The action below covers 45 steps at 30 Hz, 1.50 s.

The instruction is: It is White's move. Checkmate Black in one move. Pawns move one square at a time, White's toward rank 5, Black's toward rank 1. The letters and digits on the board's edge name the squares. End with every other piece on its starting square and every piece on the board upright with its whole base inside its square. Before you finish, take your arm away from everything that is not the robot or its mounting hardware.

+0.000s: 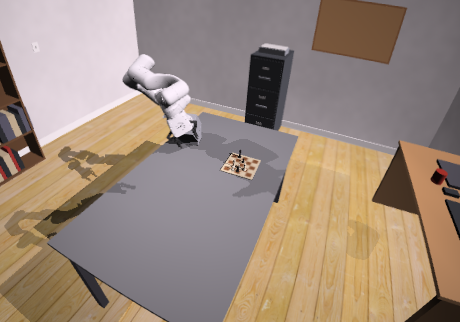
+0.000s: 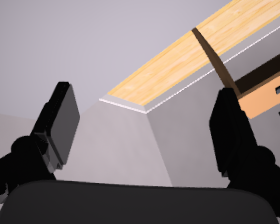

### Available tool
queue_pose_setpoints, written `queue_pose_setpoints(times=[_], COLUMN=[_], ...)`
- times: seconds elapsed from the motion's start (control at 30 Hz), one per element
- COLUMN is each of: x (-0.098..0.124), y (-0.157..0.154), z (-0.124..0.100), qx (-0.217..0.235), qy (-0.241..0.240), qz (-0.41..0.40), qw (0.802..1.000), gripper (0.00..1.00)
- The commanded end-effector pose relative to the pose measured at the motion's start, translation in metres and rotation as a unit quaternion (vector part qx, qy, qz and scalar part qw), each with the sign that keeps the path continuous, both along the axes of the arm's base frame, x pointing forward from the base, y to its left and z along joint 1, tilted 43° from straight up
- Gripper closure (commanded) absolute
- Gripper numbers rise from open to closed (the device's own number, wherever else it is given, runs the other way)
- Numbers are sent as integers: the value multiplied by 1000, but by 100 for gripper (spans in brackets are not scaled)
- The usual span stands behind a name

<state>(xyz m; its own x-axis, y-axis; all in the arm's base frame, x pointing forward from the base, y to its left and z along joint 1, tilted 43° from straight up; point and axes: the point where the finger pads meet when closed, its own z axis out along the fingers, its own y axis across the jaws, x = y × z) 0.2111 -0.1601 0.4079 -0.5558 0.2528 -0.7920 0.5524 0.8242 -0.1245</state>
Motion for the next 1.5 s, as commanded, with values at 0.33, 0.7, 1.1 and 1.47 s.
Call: queue_pose_setpoints(times=[0.33, 0.7, 1.1, 1.47], x=[0, 2, 47, 99], y=[0, -2, -43, -79], z=[1, 3, 40, 81], qx=[0, -8, -165, -338], qy=[-1, 0, 31, 83], qz=[0, 4, 76, 158], qw=[1000, 1000, 983, 924], gripper=[0, 0, 0, 0])
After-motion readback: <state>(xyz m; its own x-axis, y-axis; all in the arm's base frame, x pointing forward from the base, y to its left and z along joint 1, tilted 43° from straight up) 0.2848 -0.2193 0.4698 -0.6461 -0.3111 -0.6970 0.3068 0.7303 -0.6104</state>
